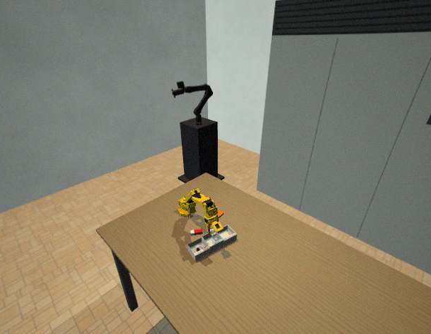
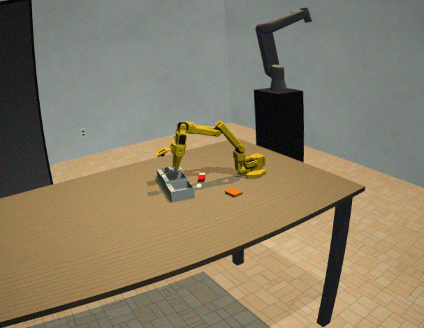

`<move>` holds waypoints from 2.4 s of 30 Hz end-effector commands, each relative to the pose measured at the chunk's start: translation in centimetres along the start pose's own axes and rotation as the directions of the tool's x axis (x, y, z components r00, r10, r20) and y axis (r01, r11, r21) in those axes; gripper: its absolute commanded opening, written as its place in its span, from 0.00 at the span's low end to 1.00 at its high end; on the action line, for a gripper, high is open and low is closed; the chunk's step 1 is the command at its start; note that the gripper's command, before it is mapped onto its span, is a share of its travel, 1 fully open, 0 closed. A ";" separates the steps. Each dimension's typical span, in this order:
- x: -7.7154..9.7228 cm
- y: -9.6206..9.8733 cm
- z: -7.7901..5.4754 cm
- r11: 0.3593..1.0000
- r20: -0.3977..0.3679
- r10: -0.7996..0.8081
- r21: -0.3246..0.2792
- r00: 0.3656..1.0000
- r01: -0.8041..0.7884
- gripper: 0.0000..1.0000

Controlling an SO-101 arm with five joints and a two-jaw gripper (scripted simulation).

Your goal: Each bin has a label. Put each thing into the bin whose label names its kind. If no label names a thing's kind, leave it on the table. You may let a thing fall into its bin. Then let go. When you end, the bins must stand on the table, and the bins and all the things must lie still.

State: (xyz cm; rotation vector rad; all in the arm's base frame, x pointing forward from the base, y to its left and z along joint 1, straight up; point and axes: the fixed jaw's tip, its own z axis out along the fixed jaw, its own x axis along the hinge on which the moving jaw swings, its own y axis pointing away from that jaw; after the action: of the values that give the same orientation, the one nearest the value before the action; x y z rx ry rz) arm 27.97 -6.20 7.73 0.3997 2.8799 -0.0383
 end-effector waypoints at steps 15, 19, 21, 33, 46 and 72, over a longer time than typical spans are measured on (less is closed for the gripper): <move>-1.2 -0.6 -1.8 1.000 0.089 -0.002 0.003 0.996 0.002 0.00; -1.2 -0.6 -1.8 1.000 0.089 -0.002 0.003 0.996 0.002 0.00; -1.2 -0.6 -1.8 1.000 0.089 -0.002 0.003 0.996 0.002 0.00; -1.1 -0.6 -1.7 1.000 0.087 -0.002 0.003 0.996 0.002 0.00; -0.8 -0.6 -0.6 1.000 0.071 -0.002 0.003 0.997 0.002 0.00; -0.5 -0.6 0.9 1.000 0.069 -0.002 0.003 0.998 0.002 0.00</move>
State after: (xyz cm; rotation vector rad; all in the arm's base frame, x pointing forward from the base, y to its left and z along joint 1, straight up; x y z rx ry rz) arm 27.91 -6.60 5.30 0.3992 2.8926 -0.0413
